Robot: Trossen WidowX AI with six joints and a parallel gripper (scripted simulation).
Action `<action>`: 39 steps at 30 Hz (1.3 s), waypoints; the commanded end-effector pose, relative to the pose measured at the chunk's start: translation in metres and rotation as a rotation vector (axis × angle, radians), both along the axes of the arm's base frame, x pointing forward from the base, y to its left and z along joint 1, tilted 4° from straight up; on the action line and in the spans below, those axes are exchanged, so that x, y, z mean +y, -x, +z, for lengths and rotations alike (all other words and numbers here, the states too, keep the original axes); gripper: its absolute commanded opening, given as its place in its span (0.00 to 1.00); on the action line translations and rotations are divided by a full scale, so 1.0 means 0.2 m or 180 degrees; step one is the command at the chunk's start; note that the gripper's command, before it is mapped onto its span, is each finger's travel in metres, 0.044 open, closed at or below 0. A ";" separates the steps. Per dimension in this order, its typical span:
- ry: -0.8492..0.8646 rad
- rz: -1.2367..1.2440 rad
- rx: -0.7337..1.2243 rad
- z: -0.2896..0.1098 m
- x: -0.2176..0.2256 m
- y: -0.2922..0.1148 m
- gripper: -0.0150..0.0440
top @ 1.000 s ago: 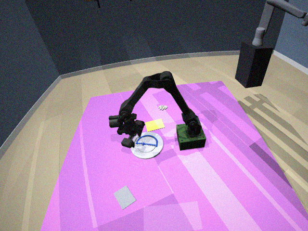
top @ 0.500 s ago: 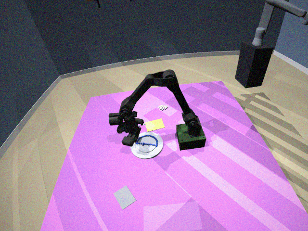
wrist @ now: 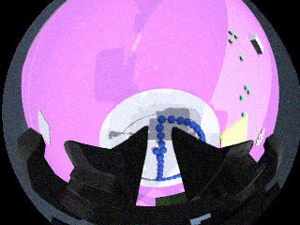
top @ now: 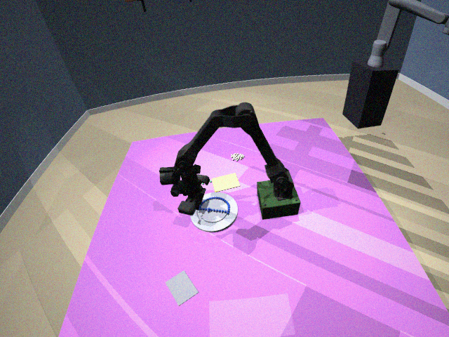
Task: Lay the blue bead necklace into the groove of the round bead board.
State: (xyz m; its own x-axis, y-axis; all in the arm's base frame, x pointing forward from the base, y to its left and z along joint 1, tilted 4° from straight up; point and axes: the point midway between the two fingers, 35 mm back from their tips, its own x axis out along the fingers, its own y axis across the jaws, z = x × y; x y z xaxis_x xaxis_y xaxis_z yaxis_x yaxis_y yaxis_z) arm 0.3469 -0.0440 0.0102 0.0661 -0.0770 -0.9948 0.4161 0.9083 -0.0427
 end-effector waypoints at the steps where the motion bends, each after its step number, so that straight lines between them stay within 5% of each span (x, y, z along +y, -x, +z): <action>1: -0.0007 0.0020 0.0053 -0.06 0.00 0.02 0.46; 15: -0.0009 0.0027 0.0064 -0.10 0.00 0.02 0.46; 20: -0.0003 0.0011 0.0046 -0.09 0.00 0.01 0.25; 39: -0.0003 0.0011 0.0046 -0.09 0.00 0.01 0.25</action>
State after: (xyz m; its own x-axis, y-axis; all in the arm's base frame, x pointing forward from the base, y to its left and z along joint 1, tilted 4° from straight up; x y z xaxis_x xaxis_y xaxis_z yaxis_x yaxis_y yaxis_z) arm 0.3437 -0.0448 -0.0078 0.0509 -0.0758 -0.9958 0.4123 0.9098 -0.0482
